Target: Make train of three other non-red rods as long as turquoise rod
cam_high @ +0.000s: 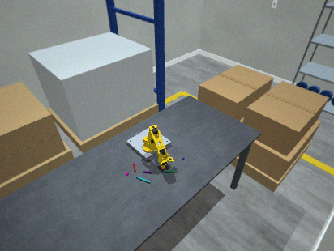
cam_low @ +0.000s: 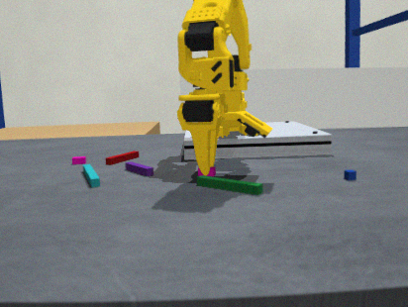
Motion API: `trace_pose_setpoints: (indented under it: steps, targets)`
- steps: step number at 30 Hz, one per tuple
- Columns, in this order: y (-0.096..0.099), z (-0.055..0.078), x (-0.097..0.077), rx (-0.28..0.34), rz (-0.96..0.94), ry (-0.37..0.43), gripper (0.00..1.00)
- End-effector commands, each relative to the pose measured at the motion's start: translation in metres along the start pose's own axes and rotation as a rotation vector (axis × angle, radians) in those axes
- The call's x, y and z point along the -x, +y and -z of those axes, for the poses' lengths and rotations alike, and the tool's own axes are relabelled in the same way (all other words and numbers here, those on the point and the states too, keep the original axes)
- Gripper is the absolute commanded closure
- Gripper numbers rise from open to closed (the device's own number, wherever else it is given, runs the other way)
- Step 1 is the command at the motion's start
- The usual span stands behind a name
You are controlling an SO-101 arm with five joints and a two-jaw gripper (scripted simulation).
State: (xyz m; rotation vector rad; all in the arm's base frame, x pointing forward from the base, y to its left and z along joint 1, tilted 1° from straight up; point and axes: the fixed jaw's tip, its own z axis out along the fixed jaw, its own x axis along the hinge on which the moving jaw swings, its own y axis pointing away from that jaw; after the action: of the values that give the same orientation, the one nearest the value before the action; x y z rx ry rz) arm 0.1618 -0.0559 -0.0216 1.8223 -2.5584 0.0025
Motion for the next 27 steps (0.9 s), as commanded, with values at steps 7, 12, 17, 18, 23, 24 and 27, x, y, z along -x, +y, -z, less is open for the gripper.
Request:
trace_pose_setpoints:
  steps: [7, 12, 17, 18, 23, 24, 27]
  targets:
    - [0.0012, -0.0024, 0.0014, 0.011, -0.005, -0.001, 0.94]
    - [0.0012, -0.0024, 0.0014, 0.011, -0.005, -0.001, 0.94]
    - [0.0012, -0.0024, 0.0014, 0.011, -0.005, -0.001, 0.93]
    - [0.0012, -0.0024, 0.0014, 0.011, -0.005, -0.001, 0.92]
    - [0.0012, -0.0024, 0.0014, 0.011, -0.005, -0.001, 0.89]
    - [0.0012, -0.0024, 0.0014, 0.011, -0.005, -0.001, 0.88]
    - [0.0012, -0.0024, 0.0014, 0.011, -0.005, -0.001, 0.86]
